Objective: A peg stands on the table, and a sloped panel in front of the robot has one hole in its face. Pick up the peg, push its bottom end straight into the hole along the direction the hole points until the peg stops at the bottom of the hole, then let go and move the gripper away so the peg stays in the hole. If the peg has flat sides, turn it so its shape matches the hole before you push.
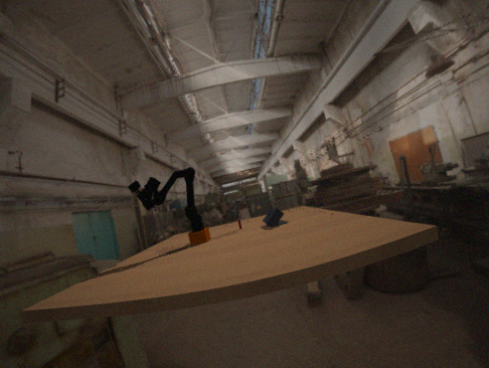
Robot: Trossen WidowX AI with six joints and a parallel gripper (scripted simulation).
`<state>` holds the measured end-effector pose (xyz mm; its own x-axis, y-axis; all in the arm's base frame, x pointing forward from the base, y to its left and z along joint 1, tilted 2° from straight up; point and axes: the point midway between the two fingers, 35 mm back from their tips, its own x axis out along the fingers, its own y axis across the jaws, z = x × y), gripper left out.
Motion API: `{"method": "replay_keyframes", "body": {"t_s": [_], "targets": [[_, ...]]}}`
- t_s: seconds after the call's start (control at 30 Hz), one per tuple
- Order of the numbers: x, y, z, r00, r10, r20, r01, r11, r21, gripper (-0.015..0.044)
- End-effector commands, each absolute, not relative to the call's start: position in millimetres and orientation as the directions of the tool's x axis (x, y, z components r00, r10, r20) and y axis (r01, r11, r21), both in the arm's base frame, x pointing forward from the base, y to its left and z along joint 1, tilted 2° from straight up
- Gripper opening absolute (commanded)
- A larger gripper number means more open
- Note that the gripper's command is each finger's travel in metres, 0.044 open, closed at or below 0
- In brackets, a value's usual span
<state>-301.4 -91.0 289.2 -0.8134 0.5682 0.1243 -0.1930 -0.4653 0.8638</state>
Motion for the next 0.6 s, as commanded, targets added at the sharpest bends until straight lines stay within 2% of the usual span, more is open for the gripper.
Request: {"method": "replay_keyframes", "body": {"t_s": [0.0, 0.03, 0.57], "targets": [[-301.4, -91.8, 289.2, -0.815, 0.566, 0.125, -0.192, -0.467, 0.863, 0.0426], [-301.3, -94.3, 289.2, -0.820, 0.558, 0.125, -0.190, -0.472, 0.861, 0.0440], [-288.9, -164.0, 293.6, -0.938, 0.310, 0.155, -0.082, -0.634, 0.769, 0.0440]]}}
